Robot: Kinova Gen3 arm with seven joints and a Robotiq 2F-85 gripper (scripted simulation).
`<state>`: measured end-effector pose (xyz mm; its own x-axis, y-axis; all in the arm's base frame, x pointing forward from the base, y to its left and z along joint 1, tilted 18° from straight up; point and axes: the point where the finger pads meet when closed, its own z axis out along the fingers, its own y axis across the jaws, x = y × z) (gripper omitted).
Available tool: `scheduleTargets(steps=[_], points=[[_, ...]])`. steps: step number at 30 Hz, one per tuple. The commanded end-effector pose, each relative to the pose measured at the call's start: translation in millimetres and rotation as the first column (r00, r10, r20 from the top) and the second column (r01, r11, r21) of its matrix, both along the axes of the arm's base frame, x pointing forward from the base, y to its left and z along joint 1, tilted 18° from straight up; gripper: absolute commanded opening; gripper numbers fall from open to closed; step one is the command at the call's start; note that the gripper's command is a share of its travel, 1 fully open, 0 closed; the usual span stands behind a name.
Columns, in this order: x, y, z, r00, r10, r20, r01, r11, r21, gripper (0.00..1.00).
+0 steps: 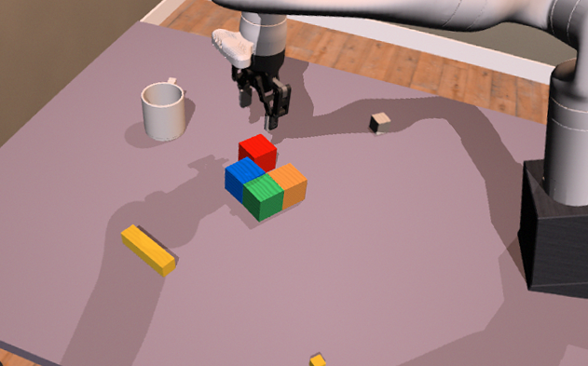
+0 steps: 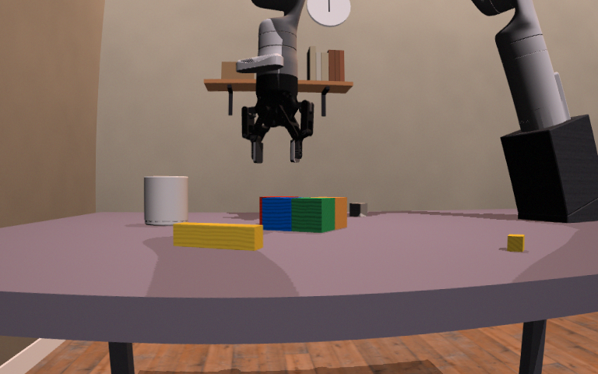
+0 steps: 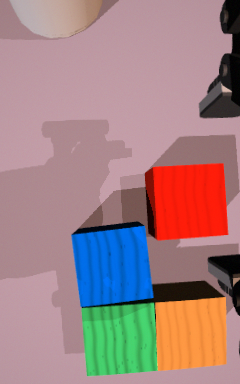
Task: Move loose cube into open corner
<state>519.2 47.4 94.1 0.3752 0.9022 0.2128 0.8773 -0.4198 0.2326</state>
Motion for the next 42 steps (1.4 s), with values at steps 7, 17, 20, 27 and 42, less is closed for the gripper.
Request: scheduleTargets(steps=[7,17,20,27,42], points=[[-4.8,2.4,8.1,1.000,-0.007,-0.005,0.007,1.000,0.011,0.82],[-4.8,2.4,8.2,1.000,-0.007,-0.005,0.007,1.000,0.011,0.10],[-4.8,2.4,8.2,1.000,-0.007,-0.005,0.007,1.000,0.011,0.10],[-4.8,2.4,8.2,1.000,-0.007,-0.005,0.007,1.000,0.011,0.10],[-4.8,2.4,8.2,1.000,-0.007,-0.005,0.007,1.000,0.011,0.10]])
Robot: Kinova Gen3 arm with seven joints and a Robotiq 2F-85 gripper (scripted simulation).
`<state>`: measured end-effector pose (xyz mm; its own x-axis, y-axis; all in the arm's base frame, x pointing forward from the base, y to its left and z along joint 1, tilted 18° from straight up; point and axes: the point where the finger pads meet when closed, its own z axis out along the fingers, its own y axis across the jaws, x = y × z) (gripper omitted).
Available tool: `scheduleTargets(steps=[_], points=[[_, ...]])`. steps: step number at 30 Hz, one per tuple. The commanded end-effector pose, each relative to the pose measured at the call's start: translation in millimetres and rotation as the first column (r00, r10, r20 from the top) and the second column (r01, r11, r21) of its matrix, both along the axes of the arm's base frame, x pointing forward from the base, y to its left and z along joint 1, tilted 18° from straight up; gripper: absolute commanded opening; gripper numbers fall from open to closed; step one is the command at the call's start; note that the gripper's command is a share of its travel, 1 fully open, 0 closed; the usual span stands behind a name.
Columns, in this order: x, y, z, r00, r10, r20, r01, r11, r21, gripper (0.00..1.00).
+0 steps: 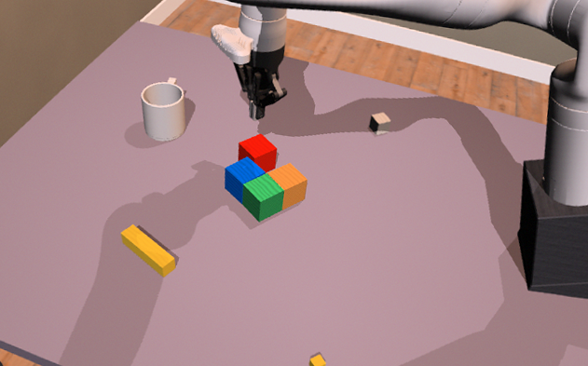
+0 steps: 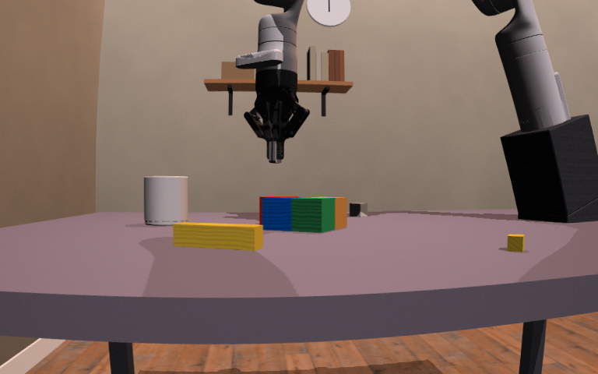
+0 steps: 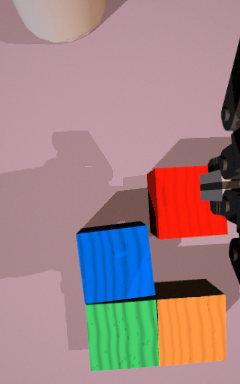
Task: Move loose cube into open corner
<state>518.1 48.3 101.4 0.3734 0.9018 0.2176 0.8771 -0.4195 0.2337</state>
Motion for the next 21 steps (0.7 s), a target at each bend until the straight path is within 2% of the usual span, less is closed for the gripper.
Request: scheduleTargets(steps=[1,21], points=[[-3.7,1.5,0.8,1.000,-0.008,-0.008,0.008,1.000,0.007,0.10],[-2.6,1.2,1.1,0.999,-0.036,-0.011,0.037,0.999,0.016,0.10]])
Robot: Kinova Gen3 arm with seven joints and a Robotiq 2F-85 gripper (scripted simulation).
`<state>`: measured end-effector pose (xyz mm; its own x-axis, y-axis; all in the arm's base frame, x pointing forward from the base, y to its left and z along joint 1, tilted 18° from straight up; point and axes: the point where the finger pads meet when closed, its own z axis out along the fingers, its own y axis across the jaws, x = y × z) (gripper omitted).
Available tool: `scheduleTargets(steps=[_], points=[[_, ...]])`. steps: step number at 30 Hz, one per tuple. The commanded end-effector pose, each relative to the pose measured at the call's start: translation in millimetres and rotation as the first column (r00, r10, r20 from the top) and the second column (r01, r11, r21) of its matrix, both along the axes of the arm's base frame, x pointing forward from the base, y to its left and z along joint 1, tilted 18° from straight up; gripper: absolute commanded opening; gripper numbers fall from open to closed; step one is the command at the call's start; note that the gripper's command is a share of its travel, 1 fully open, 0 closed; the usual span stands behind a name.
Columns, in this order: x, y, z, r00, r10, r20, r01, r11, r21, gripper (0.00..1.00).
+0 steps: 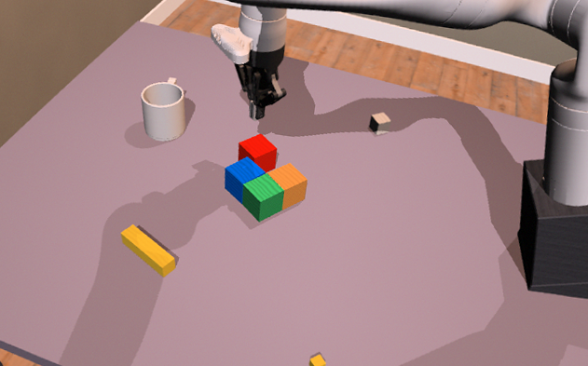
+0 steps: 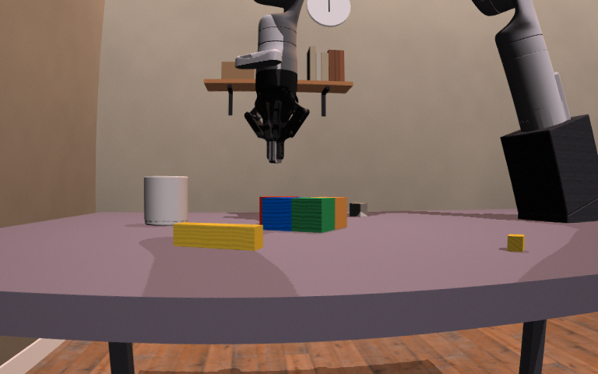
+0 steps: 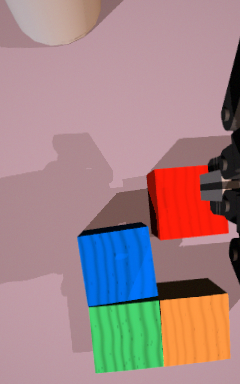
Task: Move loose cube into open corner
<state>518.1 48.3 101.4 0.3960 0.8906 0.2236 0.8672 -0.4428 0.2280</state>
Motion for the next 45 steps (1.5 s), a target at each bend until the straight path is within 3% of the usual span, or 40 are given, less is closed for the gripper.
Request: scheduleTargets(steps=[1,18,26,33,35,40,45], points=[[-3,1,1.1,1.000,-0.012,-0.008,0.012,1.000,0.008,0.10],[-1,-1,0.3,0.986,-0.161,-0.032,0.162,0.985,0.052,0.10],[1,-3,-0.4,0.952,-0.301,-0.062,0.306,0.948,0.091,0.10],[2,-6,-1.1,0.887,-0.450,-0.101,0.460,0.879,0.128,0.10],[2,-6,-1.1,0.887,-0.450,-0.101,0.460,0.879,0.128,0.10],[4,-7,-1.4,0.816,-0.562,-0.137,0.578,0.801,0.153,0.10],[6,-9,-1.7,0.719,-0.672,-0.179,0.695,0.697,0.175,0.10]])
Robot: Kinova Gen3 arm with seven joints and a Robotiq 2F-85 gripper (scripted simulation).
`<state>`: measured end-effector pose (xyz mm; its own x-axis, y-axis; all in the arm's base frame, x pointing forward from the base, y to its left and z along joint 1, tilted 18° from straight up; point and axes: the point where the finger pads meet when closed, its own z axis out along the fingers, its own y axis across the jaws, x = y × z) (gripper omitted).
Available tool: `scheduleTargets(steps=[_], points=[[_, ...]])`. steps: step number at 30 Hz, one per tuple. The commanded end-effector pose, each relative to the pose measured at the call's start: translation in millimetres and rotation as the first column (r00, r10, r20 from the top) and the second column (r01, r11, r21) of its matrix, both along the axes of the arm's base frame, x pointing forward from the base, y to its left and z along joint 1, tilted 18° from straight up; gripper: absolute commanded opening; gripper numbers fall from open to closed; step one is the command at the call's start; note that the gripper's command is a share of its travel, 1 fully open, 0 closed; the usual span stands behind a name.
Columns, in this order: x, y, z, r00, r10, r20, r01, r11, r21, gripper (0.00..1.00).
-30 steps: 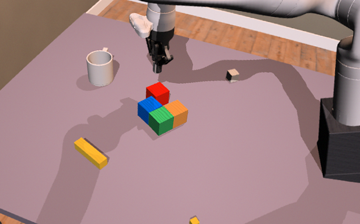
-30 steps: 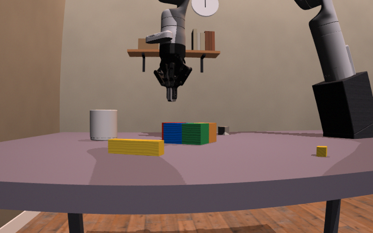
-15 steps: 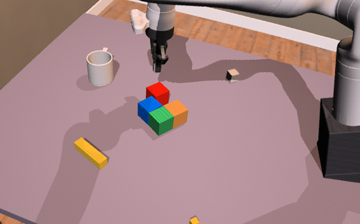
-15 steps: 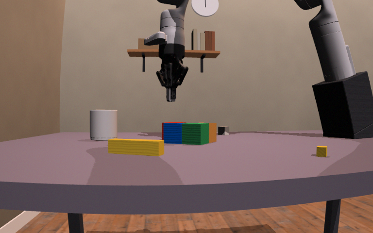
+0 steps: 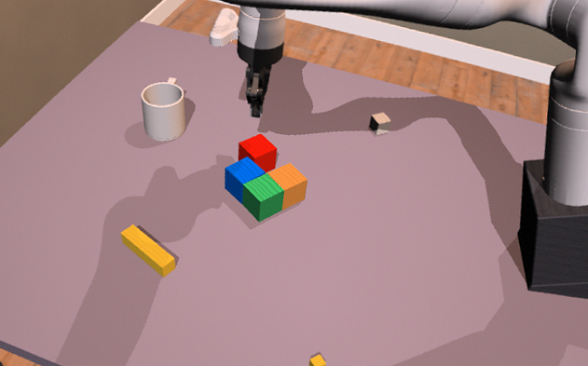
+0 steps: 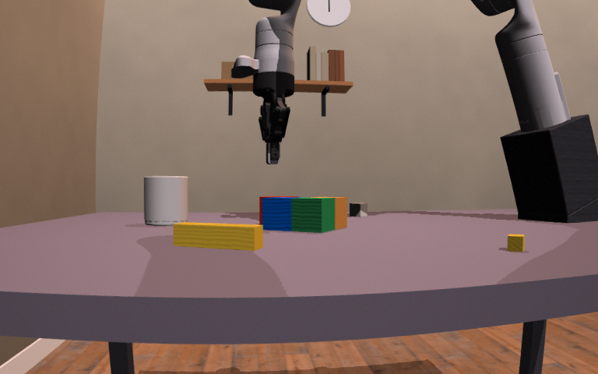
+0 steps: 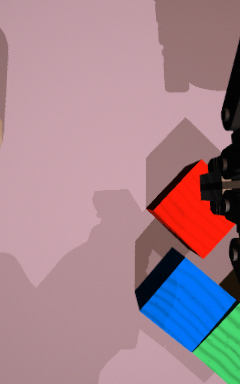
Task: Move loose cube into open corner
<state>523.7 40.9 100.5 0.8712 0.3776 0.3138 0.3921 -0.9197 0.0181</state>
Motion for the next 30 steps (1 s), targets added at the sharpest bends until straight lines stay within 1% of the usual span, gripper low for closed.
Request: scheduleTargets(steps=[1,5,7,10,13,17,22,24,30], points=[[1,-2,-0.8,0.993,-0.111,-0.029,0.112,0.993,0.032,0.10],[2,-4,-0.9,0.970,-0.239,-0.051,0.242,0.968,0.067,0.10],[2,-4,-0.9,0.970,-0.239,-0.051,0.242,0.968,0.067,0.10],[4,-5,-0.8,0.940,-0.335,-0.071,0.340,0.936,0.092,0.10],[5,-6,-0.7,0.899,-0.429,-0.094,0.438,0.892,0.115,0.10],[7,-8,-0.5,0.827,-0.547,-0.129,0.562,0.815,0.142,0.10],[10,-9,0.0,0.713,-0.679,-0.177,0.702,0.692,0.170,0.10],[10,-9,0.0,0.713,-0.679,-0.177,0.702,0.692,0.170,0.10],[13,-11,0.9,0.547,-0.803,-0.239,0.837,0.513,0.190,0.10]])
